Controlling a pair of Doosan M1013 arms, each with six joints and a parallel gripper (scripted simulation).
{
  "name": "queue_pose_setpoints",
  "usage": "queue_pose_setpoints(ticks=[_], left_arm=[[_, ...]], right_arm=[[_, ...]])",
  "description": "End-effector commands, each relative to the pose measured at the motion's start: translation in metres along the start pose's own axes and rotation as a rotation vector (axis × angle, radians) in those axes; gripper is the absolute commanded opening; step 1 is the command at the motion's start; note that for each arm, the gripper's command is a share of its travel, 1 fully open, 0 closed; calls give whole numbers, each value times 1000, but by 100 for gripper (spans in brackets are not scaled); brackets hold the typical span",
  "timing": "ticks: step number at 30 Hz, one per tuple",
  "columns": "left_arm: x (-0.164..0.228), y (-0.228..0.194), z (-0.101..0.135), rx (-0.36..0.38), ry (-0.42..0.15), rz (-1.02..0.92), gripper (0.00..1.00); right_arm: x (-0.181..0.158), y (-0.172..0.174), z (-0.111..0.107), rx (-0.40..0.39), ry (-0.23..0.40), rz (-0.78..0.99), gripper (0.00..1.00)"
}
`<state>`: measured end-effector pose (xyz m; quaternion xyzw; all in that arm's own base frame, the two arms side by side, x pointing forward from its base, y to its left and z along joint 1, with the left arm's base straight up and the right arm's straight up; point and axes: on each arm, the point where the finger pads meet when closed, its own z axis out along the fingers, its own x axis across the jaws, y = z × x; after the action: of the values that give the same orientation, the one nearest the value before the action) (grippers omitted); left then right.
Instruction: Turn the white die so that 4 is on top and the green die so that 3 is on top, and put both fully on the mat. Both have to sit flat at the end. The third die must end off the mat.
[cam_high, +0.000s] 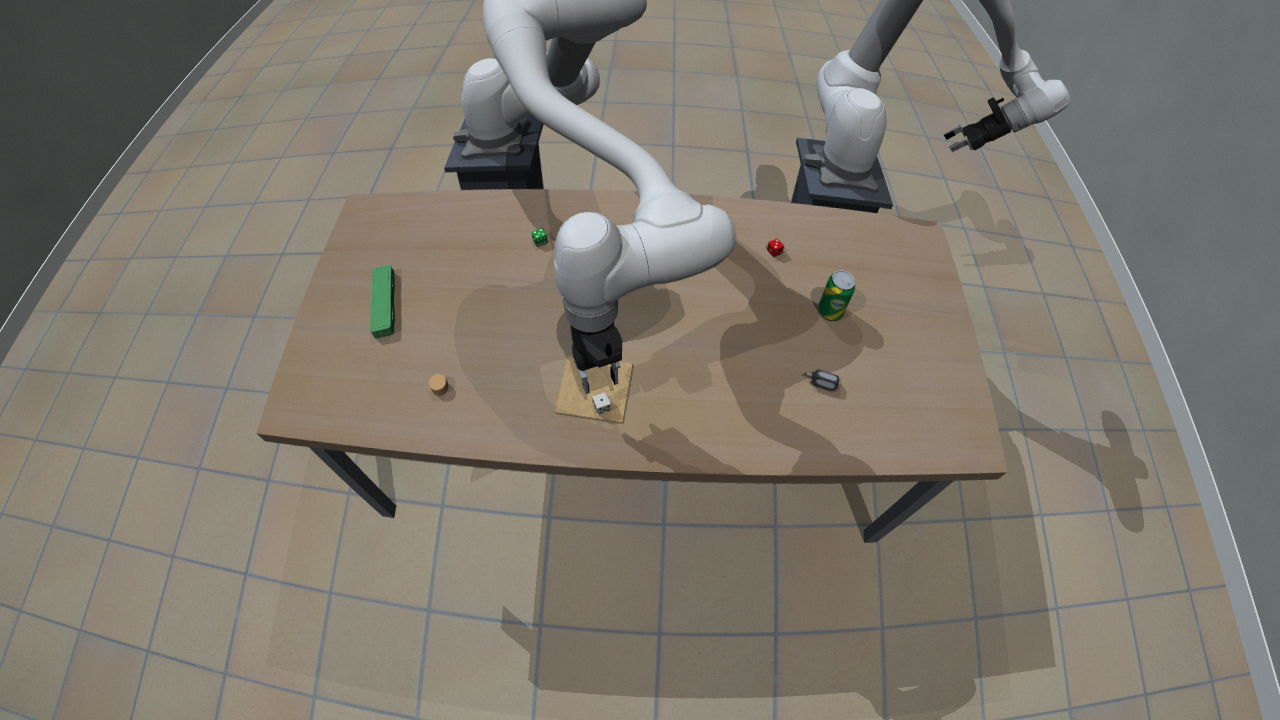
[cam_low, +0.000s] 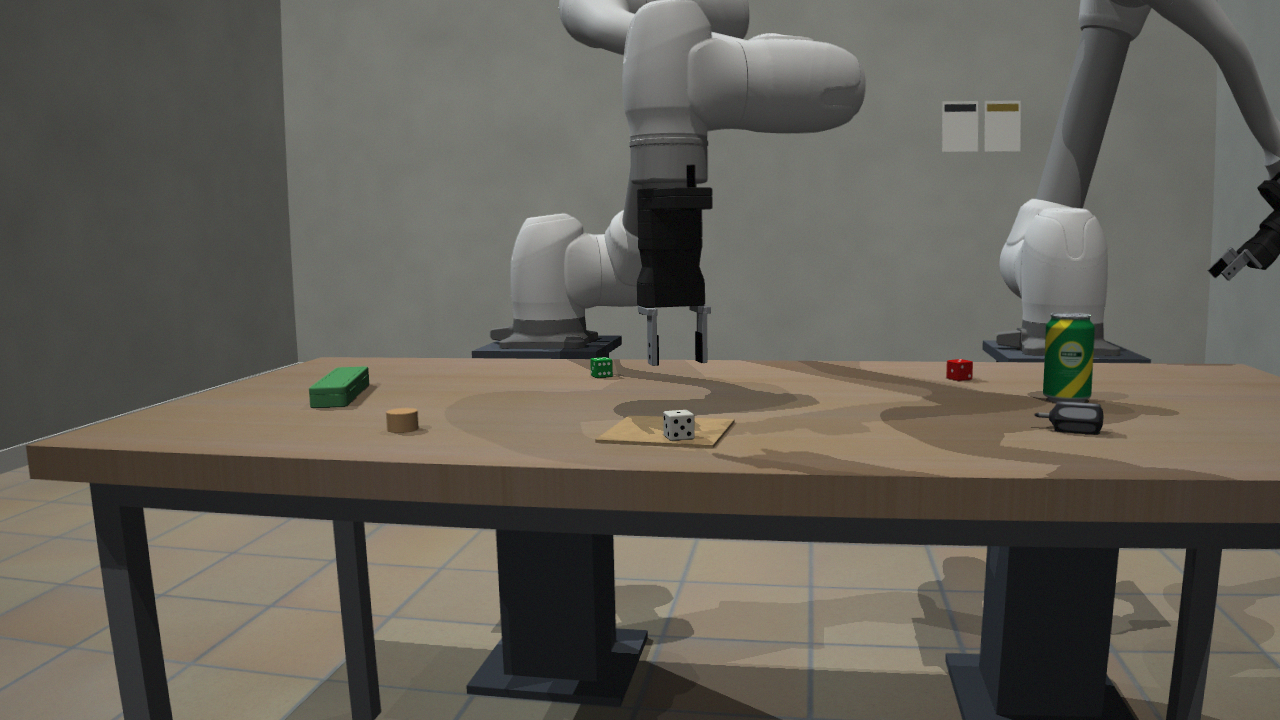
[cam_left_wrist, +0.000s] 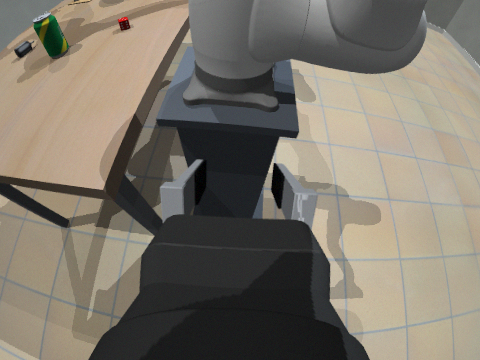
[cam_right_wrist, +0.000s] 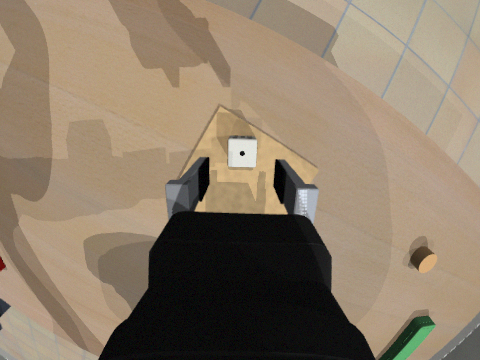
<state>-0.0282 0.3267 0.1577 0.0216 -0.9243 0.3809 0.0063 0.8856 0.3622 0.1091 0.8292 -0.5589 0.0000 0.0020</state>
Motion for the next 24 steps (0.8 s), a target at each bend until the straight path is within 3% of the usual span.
queue_pose_setpoints(ticks=[1, 20, 24], left_arm=[[4, -3, 2, 3, 7, -7, 100], [4, -3, 2, 3, 7, -7, 100], [4, -3, 2, 3, 7, -7, 100]], right_arm=[[1, -2, -5, 3, -2, -4, 100], [0, -2, -4, 3, -2, -37, 100], [-1, -5, -4, 4, -2, -211, 100]])
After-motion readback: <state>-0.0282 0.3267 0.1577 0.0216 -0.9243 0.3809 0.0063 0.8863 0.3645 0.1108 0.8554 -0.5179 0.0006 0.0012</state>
